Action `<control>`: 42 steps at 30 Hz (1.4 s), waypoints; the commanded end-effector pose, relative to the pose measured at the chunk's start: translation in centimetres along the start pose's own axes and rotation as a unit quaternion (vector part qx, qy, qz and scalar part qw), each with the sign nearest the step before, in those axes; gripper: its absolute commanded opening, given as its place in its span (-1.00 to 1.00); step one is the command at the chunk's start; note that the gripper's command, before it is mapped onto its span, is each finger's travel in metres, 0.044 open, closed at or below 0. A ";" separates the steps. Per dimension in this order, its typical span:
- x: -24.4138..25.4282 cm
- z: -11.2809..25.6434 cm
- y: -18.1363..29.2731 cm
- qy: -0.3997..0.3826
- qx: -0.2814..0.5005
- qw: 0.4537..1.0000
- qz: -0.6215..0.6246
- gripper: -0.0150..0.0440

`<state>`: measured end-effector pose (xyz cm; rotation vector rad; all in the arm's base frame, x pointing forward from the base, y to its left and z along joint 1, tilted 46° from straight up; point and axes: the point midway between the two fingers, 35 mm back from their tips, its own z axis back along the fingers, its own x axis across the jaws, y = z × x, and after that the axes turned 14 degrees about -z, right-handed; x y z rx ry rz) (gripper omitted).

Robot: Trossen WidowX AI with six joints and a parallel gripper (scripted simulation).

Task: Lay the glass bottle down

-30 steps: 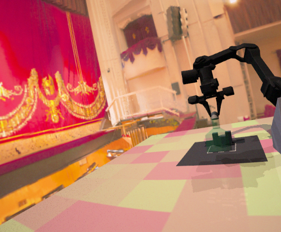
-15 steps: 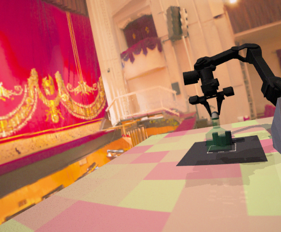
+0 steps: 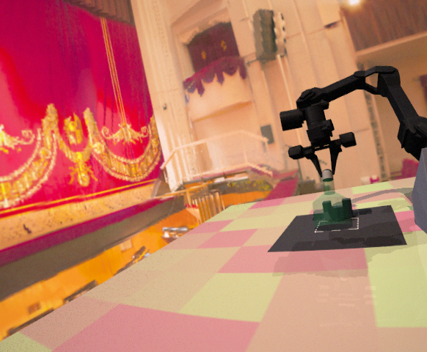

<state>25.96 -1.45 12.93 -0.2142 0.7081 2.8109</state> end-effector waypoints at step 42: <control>-1.0 -0.2 4.5 -0.010 -0.052 0.998 0.017 -0.08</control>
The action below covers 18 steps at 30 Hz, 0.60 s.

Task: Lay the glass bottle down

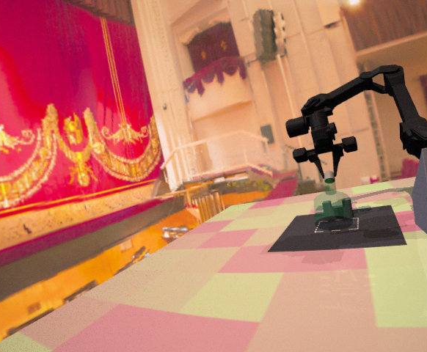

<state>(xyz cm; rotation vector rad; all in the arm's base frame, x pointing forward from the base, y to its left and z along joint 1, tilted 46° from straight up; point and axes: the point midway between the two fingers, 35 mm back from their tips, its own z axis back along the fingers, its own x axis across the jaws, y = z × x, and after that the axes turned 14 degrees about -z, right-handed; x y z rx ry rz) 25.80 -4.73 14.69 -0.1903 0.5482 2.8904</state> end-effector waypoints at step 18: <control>-0.6 -0.3 2.9 -0.001 -0.015 1.000 0.006 -0.08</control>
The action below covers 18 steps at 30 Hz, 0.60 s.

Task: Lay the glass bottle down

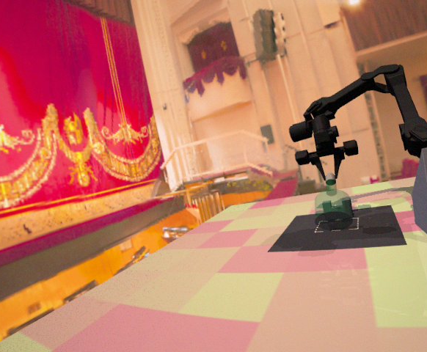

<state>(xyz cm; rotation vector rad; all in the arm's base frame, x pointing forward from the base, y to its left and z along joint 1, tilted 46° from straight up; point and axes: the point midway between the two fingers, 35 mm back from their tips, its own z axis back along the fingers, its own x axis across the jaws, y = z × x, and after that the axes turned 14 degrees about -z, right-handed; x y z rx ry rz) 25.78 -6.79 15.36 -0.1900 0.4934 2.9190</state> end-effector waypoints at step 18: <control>-0.5 -0.8 3.2 0.003 -0.006 1.000 0.003 -0.08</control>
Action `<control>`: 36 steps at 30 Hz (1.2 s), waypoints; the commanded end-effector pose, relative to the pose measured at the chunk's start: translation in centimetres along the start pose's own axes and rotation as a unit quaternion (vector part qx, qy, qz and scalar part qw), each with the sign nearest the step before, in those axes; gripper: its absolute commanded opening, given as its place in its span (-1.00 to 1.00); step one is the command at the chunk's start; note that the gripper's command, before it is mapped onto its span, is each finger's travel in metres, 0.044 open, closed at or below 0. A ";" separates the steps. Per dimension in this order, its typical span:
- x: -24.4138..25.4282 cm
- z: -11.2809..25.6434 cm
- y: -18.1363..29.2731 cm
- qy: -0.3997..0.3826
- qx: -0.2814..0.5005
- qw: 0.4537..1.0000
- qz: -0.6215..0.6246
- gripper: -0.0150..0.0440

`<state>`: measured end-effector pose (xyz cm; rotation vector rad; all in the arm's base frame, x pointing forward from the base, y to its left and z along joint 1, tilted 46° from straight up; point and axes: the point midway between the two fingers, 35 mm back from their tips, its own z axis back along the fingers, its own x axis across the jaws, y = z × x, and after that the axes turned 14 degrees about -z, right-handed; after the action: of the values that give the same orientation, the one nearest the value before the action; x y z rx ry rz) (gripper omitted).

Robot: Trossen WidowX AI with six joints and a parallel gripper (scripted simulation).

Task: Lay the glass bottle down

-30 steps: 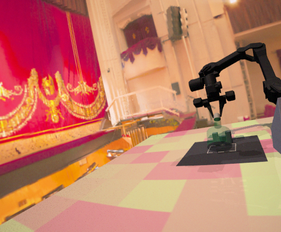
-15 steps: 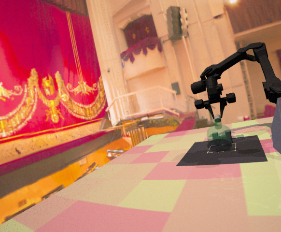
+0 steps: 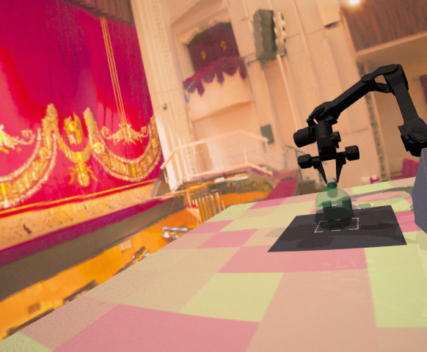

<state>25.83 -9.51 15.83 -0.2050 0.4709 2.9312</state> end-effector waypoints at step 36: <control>-0.5 -1.3 3.5 0.012 -0.002 1.000 -0.006 -0.08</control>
<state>25.81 -13.08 15.89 -0.2478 0.4643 2.9184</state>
